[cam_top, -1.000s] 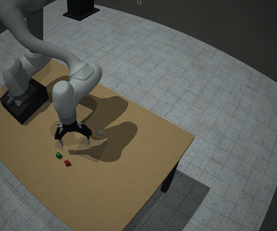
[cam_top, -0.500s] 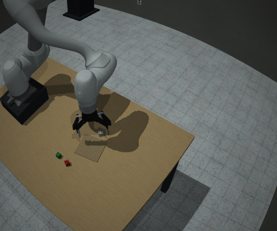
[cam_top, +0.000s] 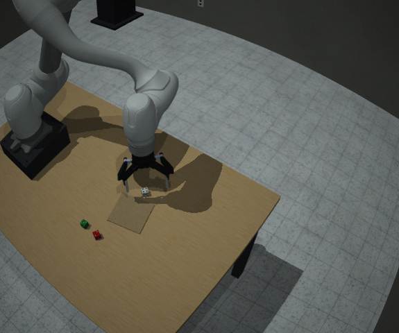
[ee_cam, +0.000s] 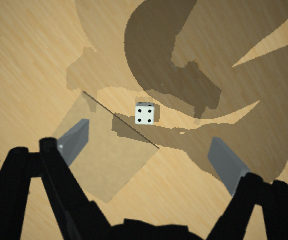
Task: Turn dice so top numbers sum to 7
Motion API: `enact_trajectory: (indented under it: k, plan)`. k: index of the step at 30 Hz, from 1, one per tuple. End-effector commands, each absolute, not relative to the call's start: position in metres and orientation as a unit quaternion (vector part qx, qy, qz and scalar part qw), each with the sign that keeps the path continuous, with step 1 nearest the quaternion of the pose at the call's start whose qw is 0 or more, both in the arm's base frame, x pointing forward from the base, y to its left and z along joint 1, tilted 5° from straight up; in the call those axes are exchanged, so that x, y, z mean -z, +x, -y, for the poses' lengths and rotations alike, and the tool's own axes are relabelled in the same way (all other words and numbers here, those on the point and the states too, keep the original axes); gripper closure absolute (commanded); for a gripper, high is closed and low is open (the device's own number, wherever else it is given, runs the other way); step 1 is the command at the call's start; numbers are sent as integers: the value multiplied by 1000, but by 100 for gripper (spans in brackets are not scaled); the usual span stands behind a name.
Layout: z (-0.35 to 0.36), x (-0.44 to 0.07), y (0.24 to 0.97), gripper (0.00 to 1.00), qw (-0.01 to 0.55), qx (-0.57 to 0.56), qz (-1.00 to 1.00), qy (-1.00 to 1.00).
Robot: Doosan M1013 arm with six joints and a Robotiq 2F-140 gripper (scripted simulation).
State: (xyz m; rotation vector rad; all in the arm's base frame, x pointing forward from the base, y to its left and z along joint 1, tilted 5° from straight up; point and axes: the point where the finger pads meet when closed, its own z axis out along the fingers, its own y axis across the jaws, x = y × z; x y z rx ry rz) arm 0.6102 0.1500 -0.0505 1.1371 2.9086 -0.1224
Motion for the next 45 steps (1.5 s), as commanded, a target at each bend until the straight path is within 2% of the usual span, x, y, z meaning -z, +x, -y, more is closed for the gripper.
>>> enact_trajectory:
  k: [1,45]
  plan:
    - [-153,53,609,0,3,42,-930,365]
    - [-153,47,609,0,3,42,-930,365]
